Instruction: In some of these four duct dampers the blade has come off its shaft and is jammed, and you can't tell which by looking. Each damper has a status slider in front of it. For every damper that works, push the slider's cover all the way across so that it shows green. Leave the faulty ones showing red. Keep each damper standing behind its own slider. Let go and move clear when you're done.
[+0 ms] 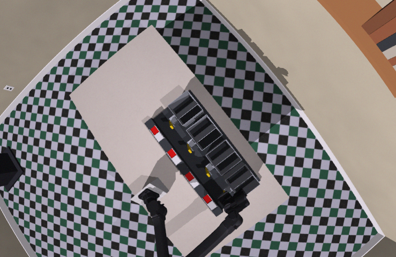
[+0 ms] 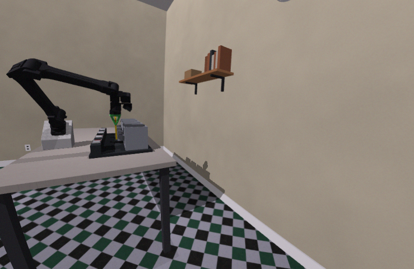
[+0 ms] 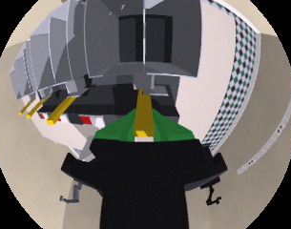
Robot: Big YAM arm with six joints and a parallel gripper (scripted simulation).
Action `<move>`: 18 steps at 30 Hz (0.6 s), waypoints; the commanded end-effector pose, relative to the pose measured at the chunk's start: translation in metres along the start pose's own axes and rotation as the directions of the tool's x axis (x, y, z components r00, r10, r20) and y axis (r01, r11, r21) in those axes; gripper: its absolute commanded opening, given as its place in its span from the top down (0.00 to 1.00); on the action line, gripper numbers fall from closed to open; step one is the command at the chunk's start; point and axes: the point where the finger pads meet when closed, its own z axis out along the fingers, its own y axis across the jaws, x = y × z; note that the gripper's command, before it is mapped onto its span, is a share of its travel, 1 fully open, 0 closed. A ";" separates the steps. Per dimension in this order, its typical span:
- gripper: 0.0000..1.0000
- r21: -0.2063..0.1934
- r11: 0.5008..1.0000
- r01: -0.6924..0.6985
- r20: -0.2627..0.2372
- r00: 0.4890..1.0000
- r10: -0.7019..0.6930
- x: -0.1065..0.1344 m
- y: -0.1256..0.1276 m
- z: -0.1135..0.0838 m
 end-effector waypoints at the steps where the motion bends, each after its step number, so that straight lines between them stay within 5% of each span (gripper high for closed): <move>1: 0.83 -0.002 1.000 -0.015 0.026 1.000 0.015 0.000 -0.004 -0.007; 18: 0.83 -0.005 1.000 -0.019 0.025 1.000 0.019 -0.001 -0.009 -0.007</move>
